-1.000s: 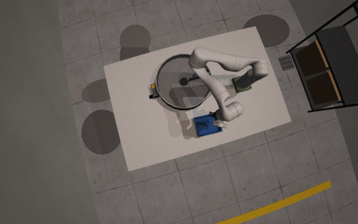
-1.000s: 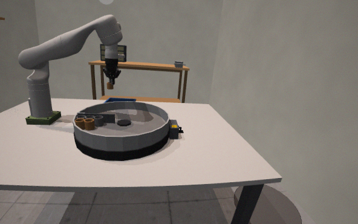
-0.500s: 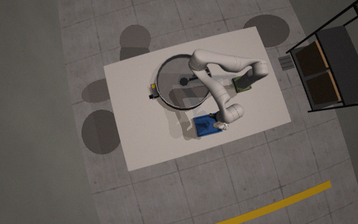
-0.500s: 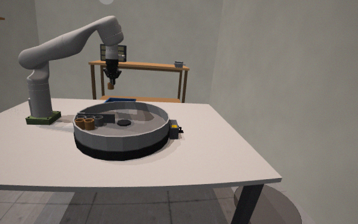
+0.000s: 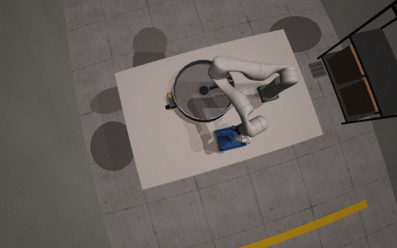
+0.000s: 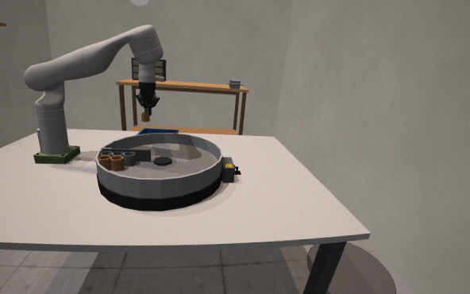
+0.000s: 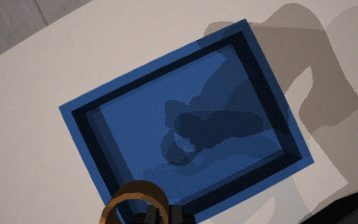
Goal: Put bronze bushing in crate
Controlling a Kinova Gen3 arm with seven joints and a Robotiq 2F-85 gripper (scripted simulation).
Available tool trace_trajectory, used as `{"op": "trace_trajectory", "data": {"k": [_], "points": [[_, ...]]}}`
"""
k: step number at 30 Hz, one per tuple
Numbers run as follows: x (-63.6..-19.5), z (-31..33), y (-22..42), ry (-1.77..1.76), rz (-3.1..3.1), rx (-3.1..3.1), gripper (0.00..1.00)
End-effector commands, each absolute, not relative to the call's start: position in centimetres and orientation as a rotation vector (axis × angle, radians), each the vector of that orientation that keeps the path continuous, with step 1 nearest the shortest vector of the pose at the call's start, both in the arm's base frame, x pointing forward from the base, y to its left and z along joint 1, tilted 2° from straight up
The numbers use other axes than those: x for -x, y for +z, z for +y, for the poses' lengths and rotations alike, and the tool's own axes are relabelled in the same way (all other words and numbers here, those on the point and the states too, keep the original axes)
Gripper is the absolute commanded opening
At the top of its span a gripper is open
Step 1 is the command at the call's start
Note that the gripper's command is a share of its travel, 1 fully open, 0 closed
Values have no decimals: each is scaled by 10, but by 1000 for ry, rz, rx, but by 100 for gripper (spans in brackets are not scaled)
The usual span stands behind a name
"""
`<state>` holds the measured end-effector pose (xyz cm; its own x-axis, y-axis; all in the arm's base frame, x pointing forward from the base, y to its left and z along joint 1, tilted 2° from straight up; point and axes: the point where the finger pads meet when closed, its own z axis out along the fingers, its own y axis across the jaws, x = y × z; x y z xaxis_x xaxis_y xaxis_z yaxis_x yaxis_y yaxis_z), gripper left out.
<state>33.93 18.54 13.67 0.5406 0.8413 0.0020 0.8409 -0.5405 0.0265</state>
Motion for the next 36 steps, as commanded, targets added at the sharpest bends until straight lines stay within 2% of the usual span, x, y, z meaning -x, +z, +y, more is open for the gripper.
{"op": "trace_trajectory", "data": {"k": [1, 4, 16, 21, 36], "points": [[-340, 186, 127, 26, 1493, -2739, 0], [-341, 186, 110, 28, 1490, -2740, 0], [-341, 186, 110, 28, 1490, -2740, 0], [-343, 185, 85, 27, 1490, -2737, 0], [-343, 186, 84, 31, 1486, -2741, 0]]}}
